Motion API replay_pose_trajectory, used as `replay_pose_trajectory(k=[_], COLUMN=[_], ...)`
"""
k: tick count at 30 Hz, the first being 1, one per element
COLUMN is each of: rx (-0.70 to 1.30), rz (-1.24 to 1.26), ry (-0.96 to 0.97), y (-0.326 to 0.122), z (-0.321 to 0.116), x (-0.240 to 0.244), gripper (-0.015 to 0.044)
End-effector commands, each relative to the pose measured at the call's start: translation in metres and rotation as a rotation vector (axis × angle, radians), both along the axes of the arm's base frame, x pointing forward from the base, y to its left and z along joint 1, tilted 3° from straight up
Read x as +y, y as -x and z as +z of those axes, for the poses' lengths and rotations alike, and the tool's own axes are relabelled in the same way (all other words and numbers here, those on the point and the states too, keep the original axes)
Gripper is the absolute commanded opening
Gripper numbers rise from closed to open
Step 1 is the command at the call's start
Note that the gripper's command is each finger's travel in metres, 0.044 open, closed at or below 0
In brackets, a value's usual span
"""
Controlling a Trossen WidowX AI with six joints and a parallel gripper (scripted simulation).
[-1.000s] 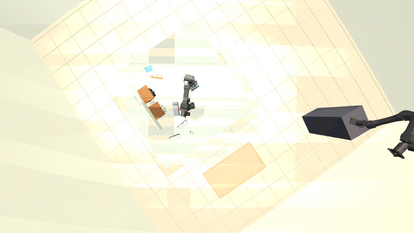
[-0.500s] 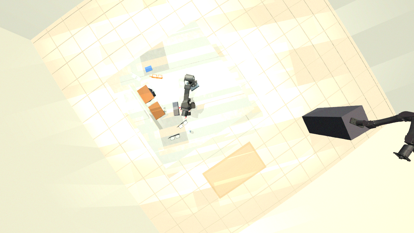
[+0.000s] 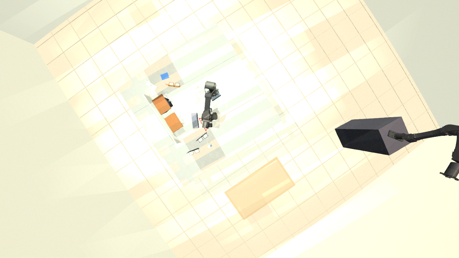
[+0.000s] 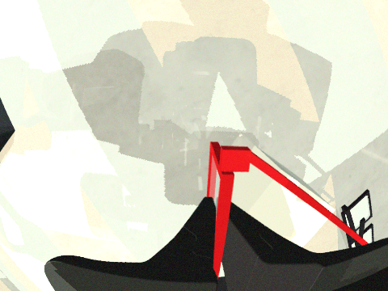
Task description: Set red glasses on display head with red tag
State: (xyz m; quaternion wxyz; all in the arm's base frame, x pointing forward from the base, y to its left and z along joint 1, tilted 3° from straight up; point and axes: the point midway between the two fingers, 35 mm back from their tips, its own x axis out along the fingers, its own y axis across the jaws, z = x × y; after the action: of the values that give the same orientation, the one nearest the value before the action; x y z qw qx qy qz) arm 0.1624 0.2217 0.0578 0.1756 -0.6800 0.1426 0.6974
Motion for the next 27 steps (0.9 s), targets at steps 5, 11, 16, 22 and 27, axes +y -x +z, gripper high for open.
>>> replay_pose_trajectory(k=[5,11,16,22,27], rx=[0.003,0.004,0.004,0.004,0.005], rz=[-0.002,-0.002,-0.002,-0.001,-0.001], ry=[-0.003,-0.003,-0.003,-0.003,-0.003], y=[0.009,0.013,0.017,0.021,0.024], z=[0.000,0.000,0.000,0.000,0.001], x=[-0.001,-0.001,-0.001,0.000,0.001], gripper=[0.0000,0.0000,0.0000,0.0000,0.0000])
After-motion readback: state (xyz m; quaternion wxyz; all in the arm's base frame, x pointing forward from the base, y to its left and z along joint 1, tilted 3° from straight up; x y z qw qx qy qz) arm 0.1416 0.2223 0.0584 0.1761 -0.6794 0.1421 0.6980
